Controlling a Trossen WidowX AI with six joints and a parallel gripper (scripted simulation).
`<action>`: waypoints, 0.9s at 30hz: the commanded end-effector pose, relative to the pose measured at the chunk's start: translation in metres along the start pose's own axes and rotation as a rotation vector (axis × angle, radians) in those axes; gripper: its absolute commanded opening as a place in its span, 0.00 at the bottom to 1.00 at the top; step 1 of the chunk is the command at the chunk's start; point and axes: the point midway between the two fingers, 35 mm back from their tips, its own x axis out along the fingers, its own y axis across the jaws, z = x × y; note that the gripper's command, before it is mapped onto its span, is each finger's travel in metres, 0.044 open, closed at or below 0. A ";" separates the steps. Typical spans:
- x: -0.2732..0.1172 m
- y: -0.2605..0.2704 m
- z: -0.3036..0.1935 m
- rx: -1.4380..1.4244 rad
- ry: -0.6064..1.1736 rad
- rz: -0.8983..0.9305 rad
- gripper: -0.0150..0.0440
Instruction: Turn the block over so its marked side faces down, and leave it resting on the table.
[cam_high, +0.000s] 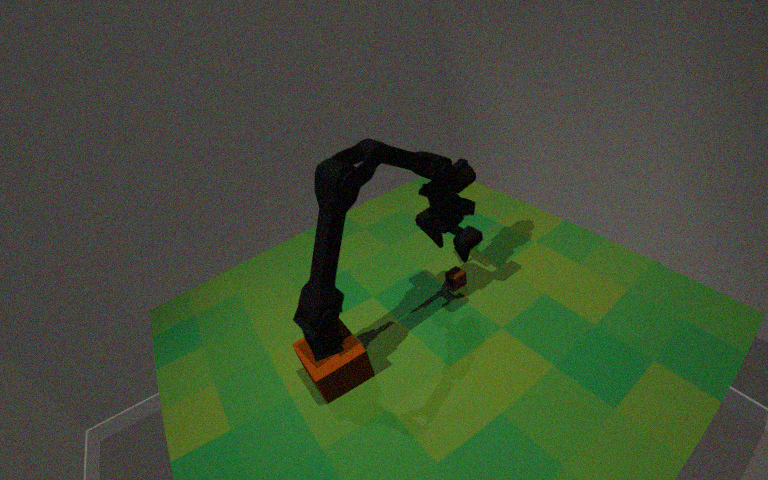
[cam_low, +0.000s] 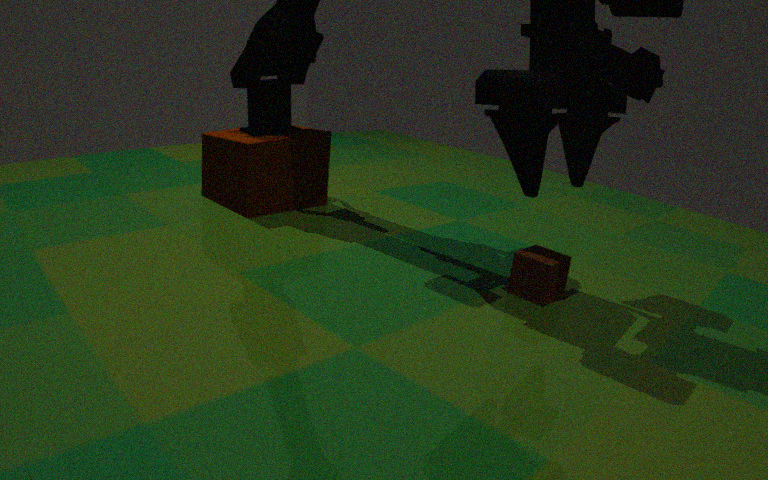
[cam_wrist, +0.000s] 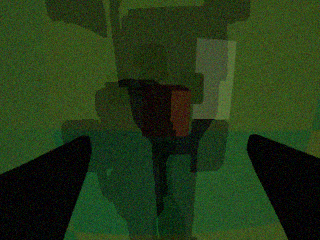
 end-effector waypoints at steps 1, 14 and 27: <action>-0.006 -0.001 0.002 0.016 0.101 0.006 1.00; 0.029 -0.001 -0.001 0.016 0.102 0.006 1.00; 0.045 -0.001 -0.002 0.016 0.102 0.006 1.00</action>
